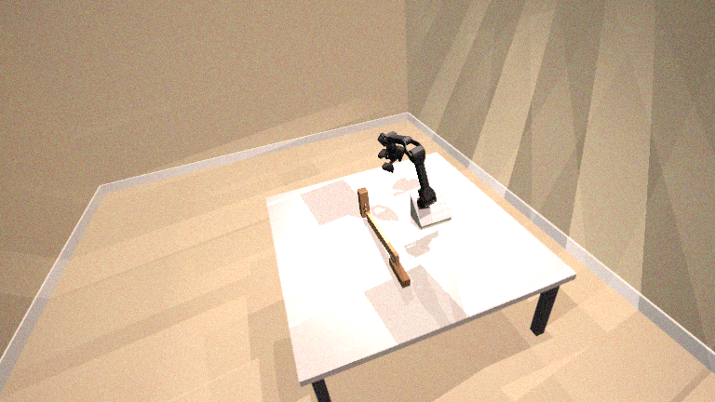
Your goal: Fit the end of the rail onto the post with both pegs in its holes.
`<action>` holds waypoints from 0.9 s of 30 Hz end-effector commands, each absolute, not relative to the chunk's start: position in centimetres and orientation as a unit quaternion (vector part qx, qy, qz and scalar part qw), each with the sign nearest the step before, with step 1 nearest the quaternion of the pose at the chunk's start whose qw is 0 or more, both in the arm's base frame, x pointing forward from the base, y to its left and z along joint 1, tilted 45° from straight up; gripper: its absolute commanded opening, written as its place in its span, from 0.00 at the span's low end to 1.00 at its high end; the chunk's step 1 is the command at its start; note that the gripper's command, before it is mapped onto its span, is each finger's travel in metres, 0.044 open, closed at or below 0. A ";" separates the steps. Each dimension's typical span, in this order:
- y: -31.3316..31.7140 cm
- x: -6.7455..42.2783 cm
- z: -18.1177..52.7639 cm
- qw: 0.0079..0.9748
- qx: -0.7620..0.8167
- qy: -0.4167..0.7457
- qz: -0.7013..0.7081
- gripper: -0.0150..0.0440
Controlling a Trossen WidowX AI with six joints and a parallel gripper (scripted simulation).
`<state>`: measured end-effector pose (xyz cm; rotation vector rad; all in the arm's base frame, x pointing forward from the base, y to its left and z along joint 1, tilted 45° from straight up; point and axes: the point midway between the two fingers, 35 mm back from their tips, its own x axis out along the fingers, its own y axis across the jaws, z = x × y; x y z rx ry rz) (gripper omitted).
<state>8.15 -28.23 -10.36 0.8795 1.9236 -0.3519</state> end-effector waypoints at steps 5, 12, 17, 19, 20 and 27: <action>-25.3 15.9 -7.4 0.612 0.227 0.756 0.045 1.00; -21.3 21.7 -4.8 0.688 0.093 0.690 0.207 1.00; -17.3 26.3 -2.8 0.723 -0.037 0.600 0.339 1.00; -15.4 27.9 -1.8 0.730 -0.089 0.556 0.388 1.00; -14.5 28.7 -1.3 0.731 -0.116 0.532 0.411 1.00; -8.0 31.7 -0.1 0.697 -0.215 0.436 0.526 1.00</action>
